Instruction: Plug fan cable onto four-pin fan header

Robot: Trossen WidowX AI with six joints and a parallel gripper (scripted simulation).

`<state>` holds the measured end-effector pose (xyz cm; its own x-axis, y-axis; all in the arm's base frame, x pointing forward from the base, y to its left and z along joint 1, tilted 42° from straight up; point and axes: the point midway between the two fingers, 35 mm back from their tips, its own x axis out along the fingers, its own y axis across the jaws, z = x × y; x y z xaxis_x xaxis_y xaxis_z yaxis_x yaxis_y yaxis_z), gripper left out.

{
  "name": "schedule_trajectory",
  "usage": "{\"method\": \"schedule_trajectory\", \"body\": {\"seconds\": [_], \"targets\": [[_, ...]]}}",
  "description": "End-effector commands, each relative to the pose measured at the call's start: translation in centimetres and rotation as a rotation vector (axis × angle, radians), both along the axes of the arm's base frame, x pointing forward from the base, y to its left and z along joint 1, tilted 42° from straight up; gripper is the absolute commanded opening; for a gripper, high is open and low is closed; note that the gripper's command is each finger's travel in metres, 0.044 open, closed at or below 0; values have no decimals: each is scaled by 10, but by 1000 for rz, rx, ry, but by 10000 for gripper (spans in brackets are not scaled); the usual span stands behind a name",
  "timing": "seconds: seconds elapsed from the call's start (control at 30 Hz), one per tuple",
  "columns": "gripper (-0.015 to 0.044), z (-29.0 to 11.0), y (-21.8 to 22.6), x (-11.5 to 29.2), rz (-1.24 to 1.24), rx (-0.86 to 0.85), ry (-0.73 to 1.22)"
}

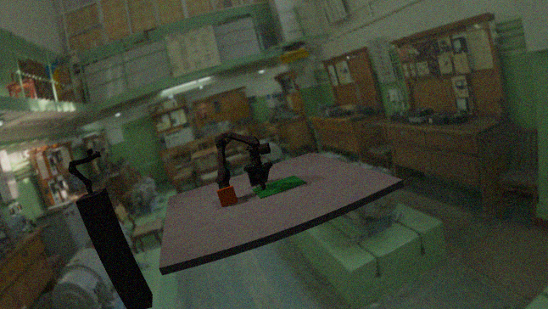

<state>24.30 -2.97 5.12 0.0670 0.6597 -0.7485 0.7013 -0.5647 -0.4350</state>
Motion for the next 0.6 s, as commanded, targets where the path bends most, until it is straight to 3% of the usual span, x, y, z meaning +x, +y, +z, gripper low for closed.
{"method": "schedule_trajectory", "body": {"seconds": [0.0, 0.57], "targets": [[440, -8, 8, 0, -10, 2, -5], [440, -24, 22, 2, -10, 1, -5]]}}
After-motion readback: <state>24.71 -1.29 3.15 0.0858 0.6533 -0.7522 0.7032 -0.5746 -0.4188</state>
